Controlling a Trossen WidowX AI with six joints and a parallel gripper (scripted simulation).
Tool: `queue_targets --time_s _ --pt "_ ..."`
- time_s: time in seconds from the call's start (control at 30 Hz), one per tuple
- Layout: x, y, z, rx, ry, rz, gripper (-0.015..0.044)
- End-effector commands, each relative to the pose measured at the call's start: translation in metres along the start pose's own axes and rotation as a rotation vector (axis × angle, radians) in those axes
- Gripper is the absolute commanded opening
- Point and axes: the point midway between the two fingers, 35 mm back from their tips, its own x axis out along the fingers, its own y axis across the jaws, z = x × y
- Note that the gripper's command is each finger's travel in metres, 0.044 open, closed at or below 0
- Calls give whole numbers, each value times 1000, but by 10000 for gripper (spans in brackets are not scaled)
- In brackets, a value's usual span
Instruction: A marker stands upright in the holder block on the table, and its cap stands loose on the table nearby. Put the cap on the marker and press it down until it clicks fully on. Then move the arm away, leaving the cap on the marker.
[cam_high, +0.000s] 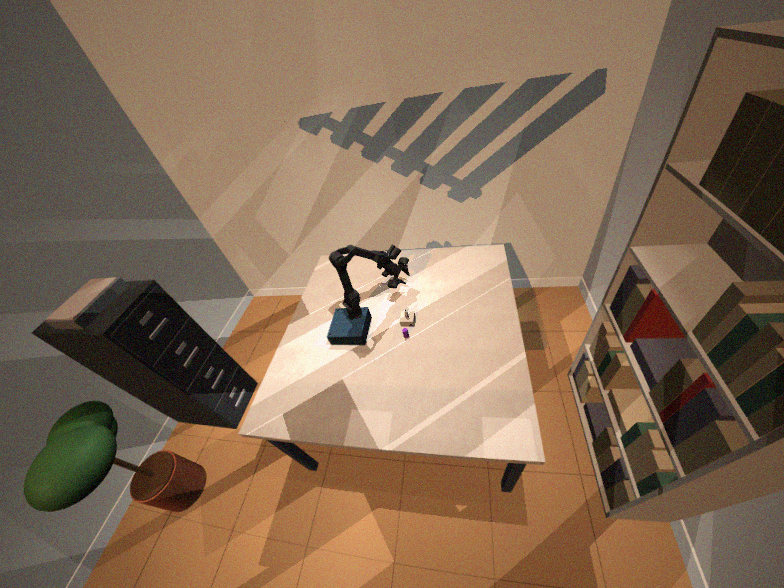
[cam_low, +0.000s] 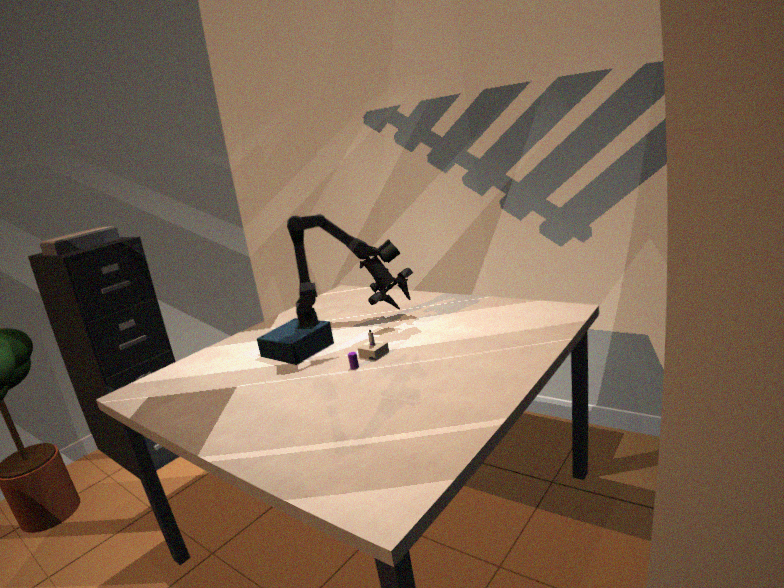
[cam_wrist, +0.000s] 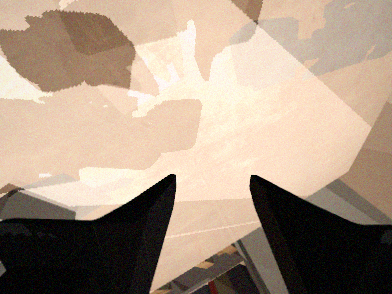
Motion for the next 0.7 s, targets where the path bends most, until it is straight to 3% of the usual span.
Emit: queue_targets --time_s 0.0,0.33,0.67 --pt "4 23 -44 178 16 95 247" --pt "-12 131 -149 734 45 371 247" --pt "-66 246 -193 1272 19 573 247"
